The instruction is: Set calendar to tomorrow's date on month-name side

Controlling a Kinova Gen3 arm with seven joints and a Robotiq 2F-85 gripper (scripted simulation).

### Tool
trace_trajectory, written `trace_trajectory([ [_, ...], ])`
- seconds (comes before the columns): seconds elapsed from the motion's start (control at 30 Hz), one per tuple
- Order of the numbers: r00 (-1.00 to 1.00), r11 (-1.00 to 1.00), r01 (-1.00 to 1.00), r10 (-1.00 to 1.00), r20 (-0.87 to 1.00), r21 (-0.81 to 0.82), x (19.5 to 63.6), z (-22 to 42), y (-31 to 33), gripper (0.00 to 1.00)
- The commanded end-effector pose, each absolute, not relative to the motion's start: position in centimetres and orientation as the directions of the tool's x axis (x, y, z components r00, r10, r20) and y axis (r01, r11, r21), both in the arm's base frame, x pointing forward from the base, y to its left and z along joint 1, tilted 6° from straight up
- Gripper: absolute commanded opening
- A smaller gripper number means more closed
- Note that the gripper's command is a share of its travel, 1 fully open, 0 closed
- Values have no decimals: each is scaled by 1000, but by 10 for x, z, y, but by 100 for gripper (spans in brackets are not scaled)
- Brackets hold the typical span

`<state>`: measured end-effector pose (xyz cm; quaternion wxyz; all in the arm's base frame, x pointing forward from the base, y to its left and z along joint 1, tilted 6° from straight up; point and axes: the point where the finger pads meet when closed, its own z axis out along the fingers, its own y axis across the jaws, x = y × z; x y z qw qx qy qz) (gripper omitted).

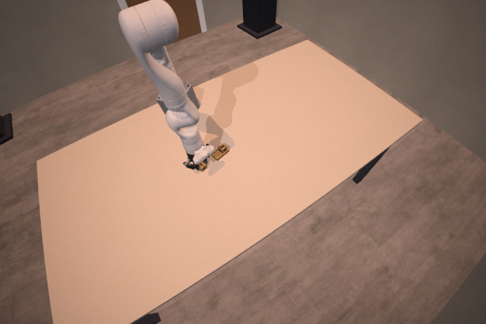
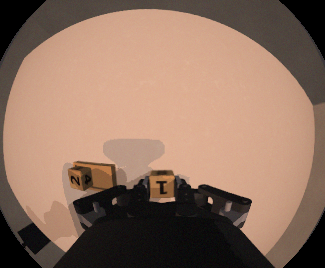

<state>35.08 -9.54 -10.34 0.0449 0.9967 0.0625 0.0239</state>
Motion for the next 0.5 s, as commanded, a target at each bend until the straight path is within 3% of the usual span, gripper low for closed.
trace_trajectory([
  [0.0, 992, -990, 110, 115, 51, 92, 354, -104, -95, 26],
  [0.47, 993, -991, 102, 107, 52, 92, 353, -104, -95, 26],
])
